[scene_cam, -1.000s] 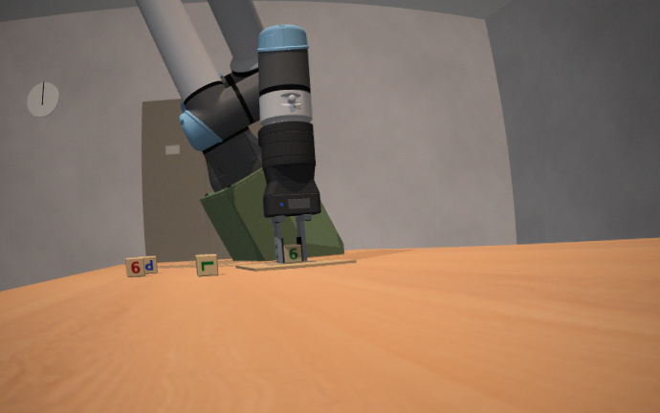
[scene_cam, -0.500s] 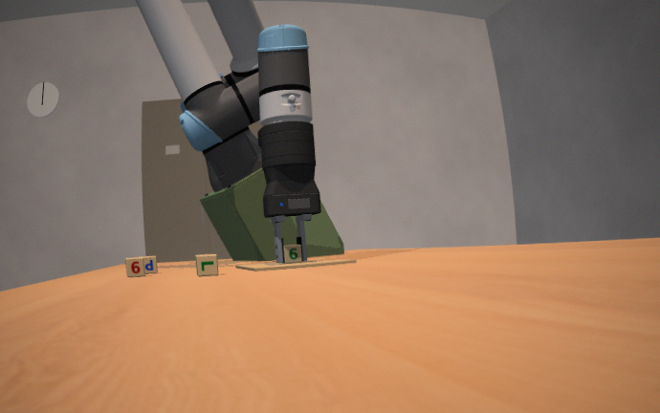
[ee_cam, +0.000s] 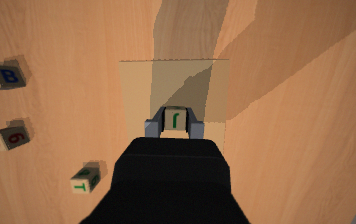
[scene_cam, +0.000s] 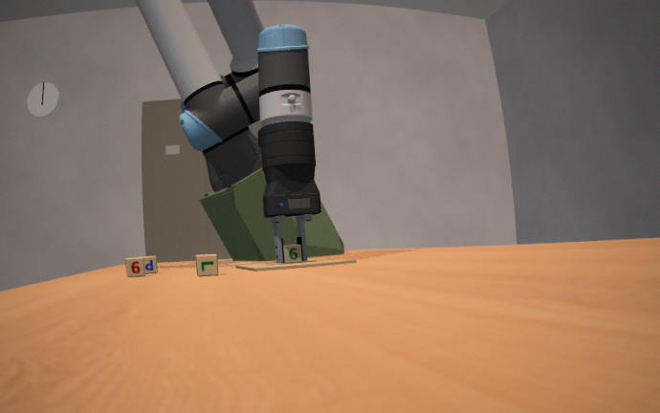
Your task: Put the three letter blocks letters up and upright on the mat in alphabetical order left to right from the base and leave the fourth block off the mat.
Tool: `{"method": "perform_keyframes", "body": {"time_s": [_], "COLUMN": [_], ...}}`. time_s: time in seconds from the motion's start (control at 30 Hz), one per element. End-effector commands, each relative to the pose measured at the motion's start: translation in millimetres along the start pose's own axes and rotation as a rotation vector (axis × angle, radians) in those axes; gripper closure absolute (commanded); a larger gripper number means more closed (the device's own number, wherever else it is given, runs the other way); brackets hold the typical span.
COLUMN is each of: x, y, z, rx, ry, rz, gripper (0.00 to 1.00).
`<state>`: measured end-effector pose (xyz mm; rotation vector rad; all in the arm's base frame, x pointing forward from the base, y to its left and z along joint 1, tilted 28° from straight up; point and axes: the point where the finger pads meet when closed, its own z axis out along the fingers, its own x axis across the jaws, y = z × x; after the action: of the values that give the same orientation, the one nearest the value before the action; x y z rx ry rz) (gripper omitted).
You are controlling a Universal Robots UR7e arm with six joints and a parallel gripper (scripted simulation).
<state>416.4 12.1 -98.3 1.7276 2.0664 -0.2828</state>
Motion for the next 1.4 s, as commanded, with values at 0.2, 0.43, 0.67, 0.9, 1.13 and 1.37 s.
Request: {"method": "perform_keyframes", "body": {"time_s": [0.2, 0.43, 0.67, 0.9, 1.13, 1.37], "x": [-1, -1, -1, 0, 0, 0], "y": [2, 2, 2, 1, 0, 0], "z": [0, 0, 0, -5, -26, -47], "rx": [-0.003, -0.003, -0.003, -0.003, -0.001, -0.001], "ry": [0.0, 0.0, 0.0, 0.0, 0.0, 0.0], "rz": [0.002, 0.002, 0.002, 0.0, -0.001, -0.001], "gripper": [0.33, 0.21, 0.21, 0.21, 0.21, 0.21]}}
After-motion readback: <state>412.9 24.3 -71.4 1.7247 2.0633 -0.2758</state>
